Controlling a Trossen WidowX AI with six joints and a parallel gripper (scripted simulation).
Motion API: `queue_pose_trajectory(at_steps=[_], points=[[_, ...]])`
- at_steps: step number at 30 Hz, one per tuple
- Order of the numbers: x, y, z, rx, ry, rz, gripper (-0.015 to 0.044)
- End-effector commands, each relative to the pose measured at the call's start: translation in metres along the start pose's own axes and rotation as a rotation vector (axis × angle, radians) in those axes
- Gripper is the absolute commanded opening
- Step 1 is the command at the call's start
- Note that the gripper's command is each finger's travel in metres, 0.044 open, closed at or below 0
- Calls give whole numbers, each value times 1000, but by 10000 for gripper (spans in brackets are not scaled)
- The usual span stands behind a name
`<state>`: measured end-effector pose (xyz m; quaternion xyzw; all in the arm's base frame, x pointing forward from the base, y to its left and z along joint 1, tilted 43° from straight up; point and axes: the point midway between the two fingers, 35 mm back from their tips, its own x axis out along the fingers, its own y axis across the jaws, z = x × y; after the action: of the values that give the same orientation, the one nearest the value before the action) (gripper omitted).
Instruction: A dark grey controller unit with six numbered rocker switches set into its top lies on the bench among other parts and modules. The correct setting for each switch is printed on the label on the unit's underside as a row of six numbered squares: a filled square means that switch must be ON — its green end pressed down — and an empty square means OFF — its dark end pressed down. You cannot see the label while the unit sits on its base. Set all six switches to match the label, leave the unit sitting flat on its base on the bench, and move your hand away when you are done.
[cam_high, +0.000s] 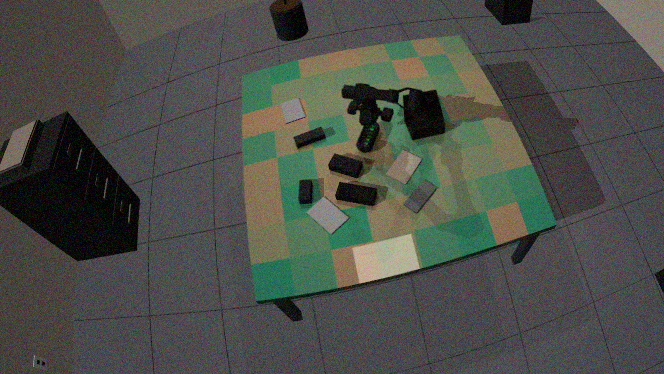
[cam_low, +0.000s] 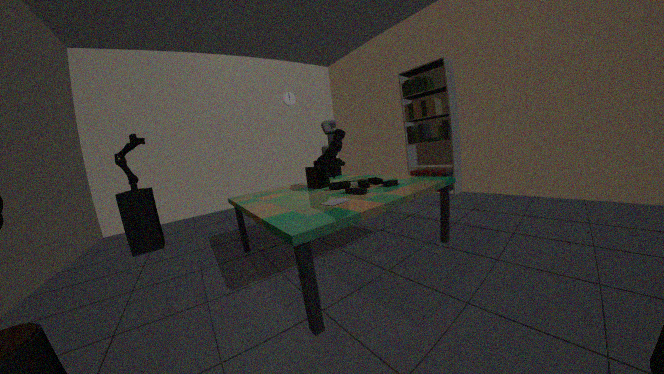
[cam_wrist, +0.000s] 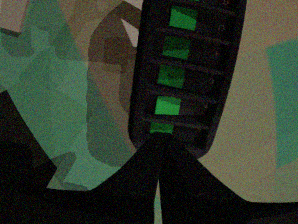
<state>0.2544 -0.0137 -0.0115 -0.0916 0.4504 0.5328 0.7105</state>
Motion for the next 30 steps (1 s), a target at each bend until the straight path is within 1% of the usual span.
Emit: queue_pose_trajectory(at_steps=[1, 30], points=[[1, -2, 4, 2, -7, -8, 0], [42, -3, 4, 2, -8, -8, 0]])
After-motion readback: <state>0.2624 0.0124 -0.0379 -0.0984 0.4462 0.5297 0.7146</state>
